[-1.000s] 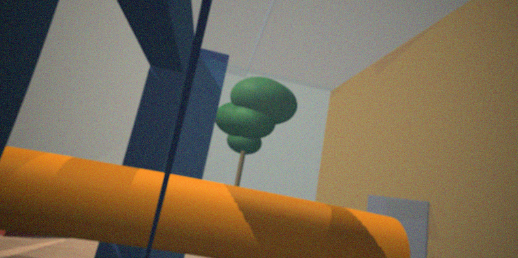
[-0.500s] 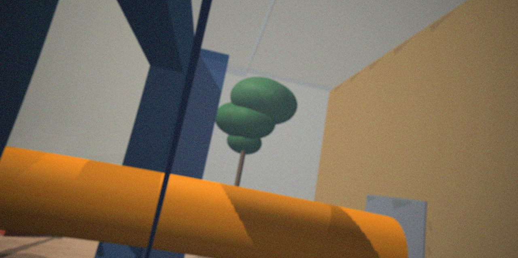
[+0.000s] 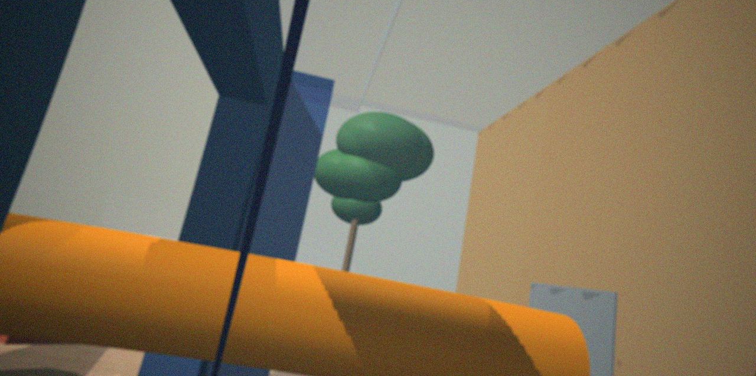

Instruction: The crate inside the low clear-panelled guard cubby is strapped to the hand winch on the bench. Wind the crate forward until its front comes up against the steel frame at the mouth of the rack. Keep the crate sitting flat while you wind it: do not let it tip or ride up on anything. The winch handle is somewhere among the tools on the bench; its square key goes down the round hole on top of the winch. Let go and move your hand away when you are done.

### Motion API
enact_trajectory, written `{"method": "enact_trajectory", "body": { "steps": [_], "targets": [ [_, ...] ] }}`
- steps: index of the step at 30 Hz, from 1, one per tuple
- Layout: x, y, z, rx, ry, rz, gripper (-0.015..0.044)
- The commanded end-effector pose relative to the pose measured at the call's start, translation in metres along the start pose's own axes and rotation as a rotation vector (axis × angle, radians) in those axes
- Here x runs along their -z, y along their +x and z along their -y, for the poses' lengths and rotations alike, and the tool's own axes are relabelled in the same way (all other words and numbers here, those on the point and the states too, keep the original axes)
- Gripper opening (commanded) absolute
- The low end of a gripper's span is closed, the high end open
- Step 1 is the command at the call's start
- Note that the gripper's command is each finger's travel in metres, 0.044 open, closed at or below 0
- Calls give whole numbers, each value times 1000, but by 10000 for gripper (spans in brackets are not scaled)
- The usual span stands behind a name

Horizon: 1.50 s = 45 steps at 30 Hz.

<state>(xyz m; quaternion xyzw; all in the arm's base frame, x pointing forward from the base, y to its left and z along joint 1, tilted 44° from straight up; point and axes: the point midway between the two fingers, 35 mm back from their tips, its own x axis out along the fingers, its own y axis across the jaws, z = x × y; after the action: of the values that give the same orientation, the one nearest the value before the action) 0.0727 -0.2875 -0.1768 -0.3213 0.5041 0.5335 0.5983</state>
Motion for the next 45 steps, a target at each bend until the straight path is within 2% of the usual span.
{"method": "enact_trajectory", "body": {
  "steps": [1, 45],
  "targets": [
    [3, 5, 11, 22, -2, 1, 0],
    [16, 9, 57, 25, -3, 1, 0]
  ]
}}
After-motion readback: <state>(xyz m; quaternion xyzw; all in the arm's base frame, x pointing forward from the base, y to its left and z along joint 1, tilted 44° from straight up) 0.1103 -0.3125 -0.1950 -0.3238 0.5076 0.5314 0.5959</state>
